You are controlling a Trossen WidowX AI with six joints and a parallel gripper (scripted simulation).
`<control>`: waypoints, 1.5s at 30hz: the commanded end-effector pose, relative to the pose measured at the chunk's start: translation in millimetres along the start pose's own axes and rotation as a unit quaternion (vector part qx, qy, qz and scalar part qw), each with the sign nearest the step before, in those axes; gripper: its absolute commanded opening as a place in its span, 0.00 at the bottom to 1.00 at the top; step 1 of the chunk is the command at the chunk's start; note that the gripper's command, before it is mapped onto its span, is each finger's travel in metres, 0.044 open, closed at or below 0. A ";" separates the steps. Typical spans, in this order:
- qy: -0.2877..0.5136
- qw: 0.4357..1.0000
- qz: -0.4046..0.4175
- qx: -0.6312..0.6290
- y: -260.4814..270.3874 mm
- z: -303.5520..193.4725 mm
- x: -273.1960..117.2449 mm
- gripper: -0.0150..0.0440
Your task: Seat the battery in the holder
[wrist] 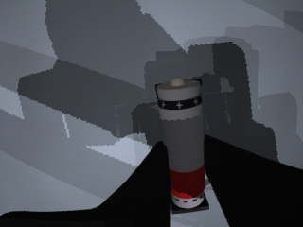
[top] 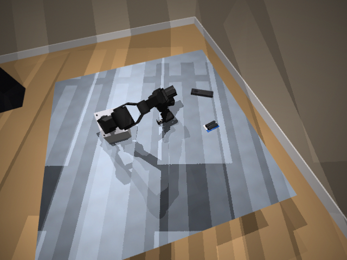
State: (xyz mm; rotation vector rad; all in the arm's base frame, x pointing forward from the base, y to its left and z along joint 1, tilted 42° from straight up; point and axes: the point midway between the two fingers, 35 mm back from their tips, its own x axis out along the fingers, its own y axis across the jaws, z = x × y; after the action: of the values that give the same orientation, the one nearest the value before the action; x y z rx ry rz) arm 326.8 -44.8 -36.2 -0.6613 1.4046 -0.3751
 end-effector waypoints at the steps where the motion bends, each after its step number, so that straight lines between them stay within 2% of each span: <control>1: -0.021 1.000 0.002 -0.001 -1.7 -2.3 5.8 0.36; 45: -0.153 0.988 0.010 -0.007 -3.2 -14.8 25.6 0.36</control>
State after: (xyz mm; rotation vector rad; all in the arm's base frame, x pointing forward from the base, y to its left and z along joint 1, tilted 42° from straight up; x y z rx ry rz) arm 319.2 -64.5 -54.3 -0.6808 1.1334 -0.2469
